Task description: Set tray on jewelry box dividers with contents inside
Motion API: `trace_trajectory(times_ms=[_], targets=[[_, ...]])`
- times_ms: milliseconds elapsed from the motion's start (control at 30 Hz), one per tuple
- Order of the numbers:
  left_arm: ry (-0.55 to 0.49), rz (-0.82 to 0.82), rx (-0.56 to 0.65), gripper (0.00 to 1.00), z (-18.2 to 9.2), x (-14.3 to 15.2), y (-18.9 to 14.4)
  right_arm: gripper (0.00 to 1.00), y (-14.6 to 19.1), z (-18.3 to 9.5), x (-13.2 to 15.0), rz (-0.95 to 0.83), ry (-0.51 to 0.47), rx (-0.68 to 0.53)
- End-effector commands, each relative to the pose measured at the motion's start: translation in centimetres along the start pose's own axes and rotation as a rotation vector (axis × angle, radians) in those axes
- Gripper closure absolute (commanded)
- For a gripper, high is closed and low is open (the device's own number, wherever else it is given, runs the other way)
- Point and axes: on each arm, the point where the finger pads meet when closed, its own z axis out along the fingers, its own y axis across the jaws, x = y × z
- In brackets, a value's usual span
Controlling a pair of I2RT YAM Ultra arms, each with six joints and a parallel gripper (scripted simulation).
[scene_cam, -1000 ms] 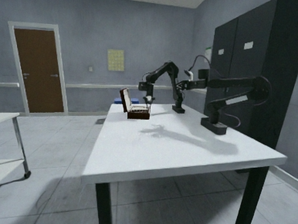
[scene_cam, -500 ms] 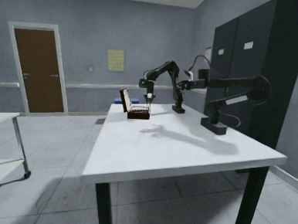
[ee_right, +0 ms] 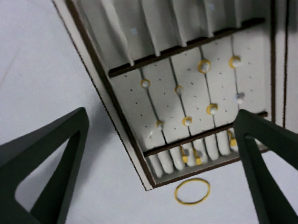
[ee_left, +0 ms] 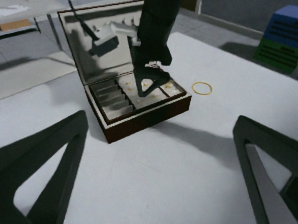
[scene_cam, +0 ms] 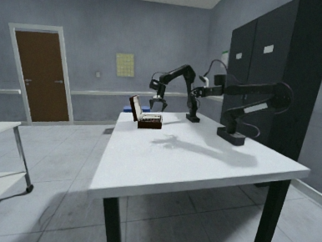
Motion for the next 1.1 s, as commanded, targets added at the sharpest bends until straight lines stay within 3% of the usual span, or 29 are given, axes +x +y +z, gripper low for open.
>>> trace_trajectory(times_ms=[0, 433, 1067], targets=[[-0.001, 0.002, -0.003, 0.00, -0.2, 0.1, 0.0, 0.00, -1.9, -0.6, -1.3, 0.243, -0.179, 0.103], [-0.001, 0.002, -0.003, 0.00, -0.2, 0.1, 0.0, 0.00, -4.9, -0.9, -0.2, 0.687, -0.407, 0.252], [-0.001, 0.002, -0.003, 0.00, -0.2, 0.1, 0.0, 0.00, -4.2, 0.0, 0.5, 0.700, -0.387, 0.240]])
